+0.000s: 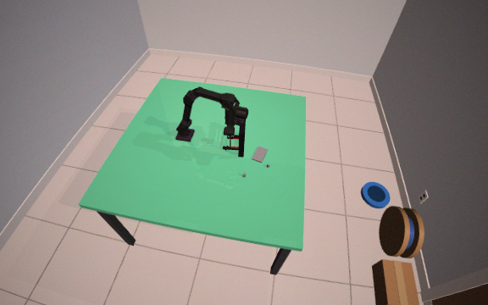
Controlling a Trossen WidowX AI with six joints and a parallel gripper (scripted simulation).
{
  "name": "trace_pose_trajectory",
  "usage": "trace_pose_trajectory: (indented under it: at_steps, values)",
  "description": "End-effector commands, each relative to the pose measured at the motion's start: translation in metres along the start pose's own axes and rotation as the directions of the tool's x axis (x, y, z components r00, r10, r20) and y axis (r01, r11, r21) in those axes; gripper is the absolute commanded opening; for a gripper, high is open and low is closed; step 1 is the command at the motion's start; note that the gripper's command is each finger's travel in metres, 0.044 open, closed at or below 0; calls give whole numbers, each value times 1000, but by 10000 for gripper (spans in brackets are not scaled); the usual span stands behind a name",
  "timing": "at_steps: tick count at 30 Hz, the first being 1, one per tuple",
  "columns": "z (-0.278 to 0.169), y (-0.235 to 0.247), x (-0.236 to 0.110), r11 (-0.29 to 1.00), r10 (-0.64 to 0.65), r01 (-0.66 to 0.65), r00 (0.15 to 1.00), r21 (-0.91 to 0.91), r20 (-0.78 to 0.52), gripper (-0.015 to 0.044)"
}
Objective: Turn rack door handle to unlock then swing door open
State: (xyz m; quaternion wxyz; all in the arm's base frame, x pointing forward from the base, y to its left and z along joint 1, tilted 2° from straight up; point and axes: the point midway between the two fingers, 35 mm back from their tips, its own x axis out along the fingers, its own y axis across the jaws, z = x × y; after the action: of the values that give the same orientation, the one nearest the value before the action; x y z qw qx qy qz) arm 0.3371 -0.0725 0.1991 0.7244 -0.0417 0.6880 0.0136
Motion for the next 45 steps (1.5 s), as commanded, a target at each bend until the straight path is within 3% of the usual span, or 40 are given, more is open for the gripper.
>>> trace_pose_trajectory:
  at_steps: [1, 11, 23, 30, 37, 45]
  values:
    - [0, 0, 2, 994, -1, 1, 1000, 111, -5, 15]
    - [0, 0, 2, 823, -1, 3, 1000, 568, -5, 15]
    - [0, 0, 2, 367, -1, 5, 1000, 930, -5, 15]
    - [0, 0, 2, 30, -1, 5, 1000, 1000, -5, 15]
    - [0, 0, 2, -301, -1, 5, 1000, 954, -5, 15]
    - [0, 0, 2, -332, -1, 4, 1000, 943, -5, 15]
